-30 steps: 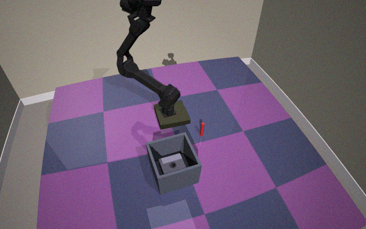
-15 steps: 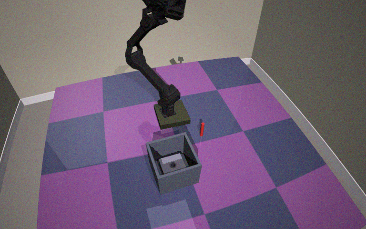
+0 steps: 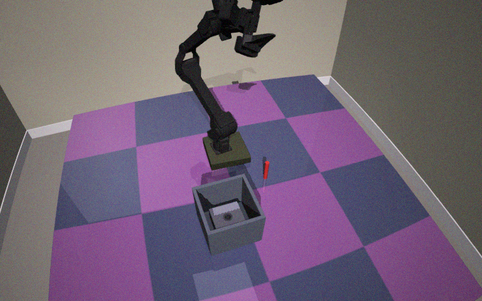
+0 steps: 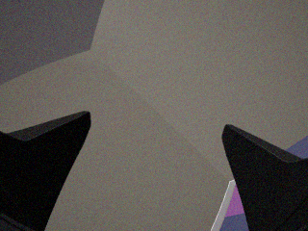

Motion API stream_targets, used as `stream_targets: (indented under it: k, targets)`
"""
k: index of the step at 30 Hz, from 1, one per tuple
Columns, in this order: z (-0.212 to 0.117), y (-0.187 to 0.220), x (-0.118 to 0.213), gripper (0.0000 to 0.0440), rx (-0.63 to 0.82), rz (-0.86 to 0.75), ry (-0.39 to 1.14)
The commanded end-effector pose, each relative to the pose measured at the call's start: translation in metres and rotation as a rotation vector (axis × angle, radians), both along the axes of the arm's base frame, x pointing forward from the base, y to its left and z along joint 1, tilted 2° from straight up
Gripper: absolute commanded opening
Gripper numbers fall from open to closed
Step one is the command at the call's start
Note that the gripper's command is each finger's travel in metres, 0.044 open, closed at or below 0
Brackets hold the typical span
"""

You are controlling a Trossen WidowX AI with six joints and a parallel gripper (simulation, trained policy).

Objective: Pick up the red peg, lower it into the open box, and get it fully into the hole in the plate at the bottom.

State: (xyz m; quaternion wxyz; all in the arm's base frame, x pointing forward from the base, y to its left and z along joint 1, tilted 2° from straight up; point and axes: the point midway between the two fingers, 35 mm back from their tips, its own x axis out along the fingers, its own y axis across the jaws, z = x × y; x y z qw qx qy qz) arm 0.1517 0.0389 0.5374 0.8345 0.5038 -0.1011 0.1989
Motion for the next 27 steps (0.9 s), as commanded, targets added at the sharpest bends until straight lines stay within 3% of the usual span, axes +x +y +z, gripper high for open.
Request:
stream_targets:
  k: [1, 14, 27]
  targets:
    - [-0.015, 0.003, 0.015, 0.044, -0.008, 0.005, 0.082]
    - [-0.096, 0.009, 0.069, 0.0435, -0.013, 0.021, 0.479]
    - [-0.181, 0.005, 0.091, 0.042, 0.046, 0.022, 0.867]
